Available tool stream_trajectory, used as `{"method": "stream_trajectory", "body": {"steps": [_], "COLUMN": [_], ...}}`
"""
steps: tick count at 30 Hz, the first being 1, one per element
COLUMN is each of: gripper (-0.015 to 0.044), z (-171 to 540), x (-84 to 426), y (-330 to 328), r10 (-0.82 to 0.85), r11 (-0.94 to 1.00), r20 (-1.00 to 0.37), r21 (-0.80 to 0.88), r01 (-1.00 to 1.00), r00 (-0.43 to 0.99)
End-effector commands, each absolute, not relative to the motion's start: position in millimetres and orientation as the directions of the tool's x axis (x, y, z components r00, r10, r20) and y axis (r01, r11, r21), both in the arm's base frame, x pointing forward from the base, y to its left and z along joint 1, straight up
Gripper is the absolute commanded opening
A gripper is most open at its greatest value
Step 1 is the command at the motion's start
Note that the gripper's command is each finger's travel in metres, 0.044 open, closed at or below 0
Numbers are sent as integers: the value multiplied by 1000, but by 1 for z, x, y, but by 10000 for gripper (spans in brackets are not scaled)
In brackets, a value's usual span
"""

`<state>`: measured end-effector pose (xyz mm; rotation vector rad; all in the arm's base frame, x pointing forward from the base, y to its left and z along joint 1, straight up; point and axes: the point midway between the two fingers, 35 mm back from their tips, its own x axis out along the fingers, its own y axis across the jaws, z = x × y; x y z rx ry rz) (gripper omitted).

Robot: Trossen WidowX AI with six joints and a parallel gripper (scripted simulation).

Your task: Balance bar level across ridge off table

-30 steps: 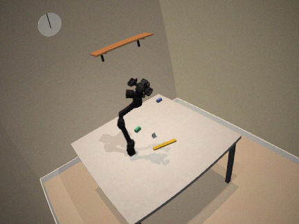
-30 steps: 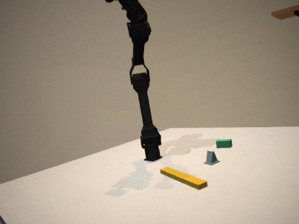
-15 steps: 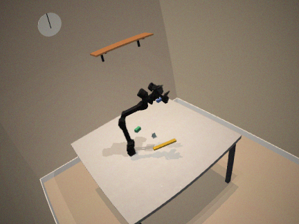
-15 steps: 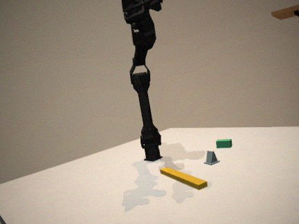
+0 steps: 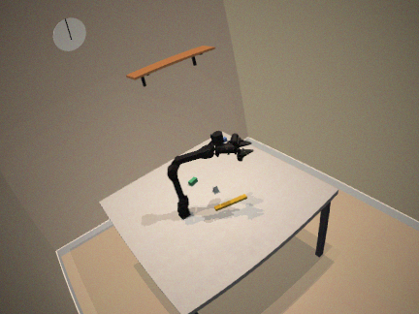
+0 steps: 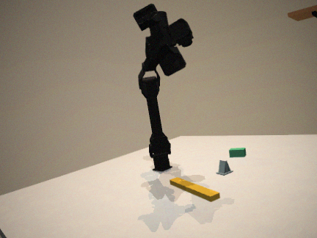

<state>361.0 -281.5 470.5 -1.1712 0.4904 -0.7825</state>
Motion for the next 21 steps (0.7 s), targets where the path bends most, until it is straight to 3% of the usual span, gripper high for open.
{"method": "stream_trajectory", "body": {"steps": [1, 11, 21], "gripper": [315, 315, 315], "z": [427, 308, 206], "x": [371, 373, 340], "y": [-280, -258, -216], "r10": [-736, -601, -382], "r11": [321, 685, 916], "r20": [-92, -491, -812], "r21": [-919, -723, -395], "r01": [227, 89, 66], "r00": [671, 630, 442]}}
